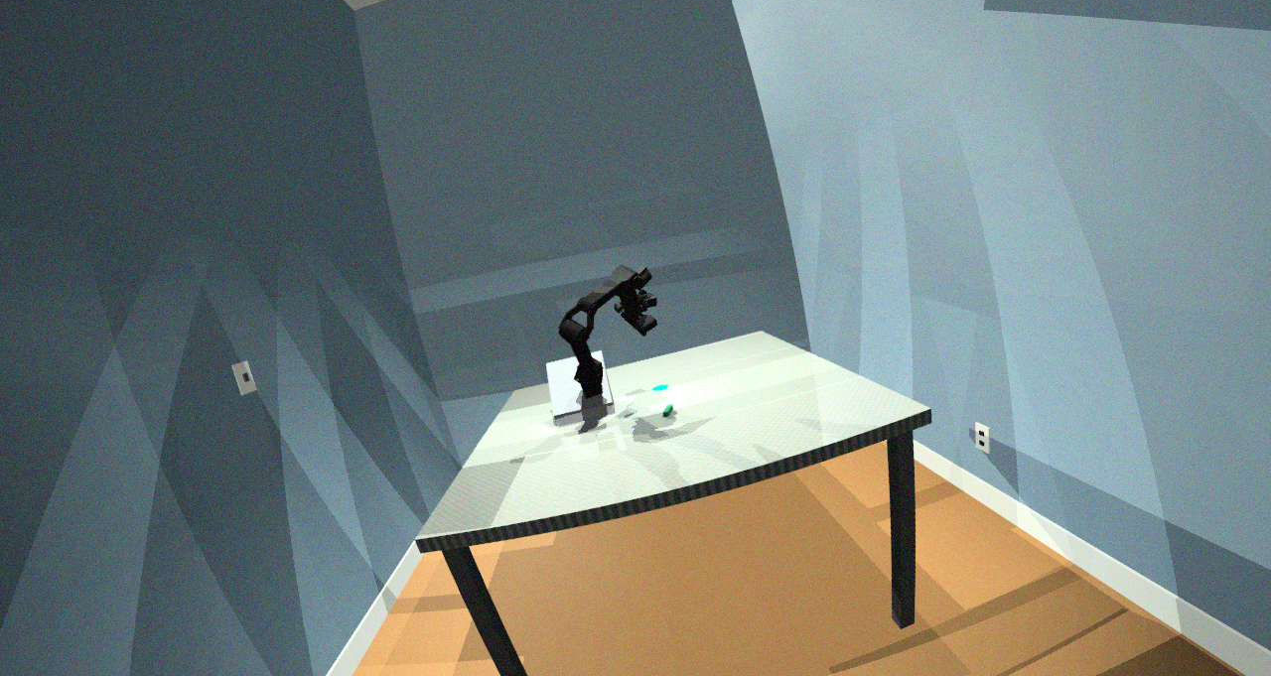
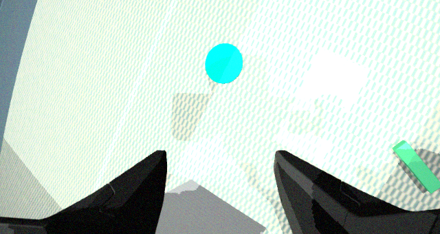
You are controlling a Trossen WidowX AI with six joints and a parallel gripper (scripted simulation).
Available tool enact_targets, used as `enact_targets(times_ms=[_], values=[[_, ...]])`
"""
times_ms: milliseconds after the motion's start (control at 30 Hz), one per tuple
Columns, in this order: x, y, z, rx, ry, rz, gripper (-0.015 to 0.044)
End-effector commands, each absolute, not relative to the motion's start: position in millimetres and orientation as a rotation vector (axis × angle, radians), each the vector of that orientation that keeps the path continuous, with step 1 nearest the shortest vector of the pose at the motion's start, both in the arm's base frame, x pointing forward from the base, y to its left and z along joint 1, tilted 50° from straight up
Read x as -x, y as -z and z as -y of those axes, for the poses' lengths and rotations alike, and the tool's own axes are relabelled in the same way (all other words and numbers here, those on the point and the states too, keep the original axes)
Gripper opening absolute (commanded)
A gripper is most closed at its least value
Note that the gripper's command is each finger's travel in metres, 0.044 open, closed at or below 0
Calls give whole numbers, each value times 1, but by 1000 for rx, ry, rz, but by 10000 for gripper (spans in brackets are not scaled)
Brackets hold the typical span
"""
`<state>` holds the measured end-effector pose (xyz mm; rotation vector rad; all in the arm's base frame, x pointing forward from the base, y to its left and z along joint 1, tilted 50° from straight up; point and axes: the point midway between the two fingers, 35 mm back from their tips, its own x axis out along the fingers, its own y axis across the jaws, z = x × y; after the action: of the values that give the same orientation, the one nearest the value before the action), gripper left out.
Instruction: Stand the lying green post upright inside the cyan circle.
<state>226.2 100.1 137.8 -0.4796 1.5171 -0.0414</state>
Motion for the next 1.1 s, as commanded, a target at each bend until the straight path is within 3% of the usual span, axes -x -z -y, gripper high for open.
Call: enact_targets(times_ms=[0, 433, 933, 1067], values=[[-242, -138, -25, 889, -7, -1602, 233], [-238, -151, 74, 1411, -193, -1867, 233], [-238, -150, 76, 1416, -198, -1871, 233], [-240, -124, 103, 1404, -209, -1863, 233]])
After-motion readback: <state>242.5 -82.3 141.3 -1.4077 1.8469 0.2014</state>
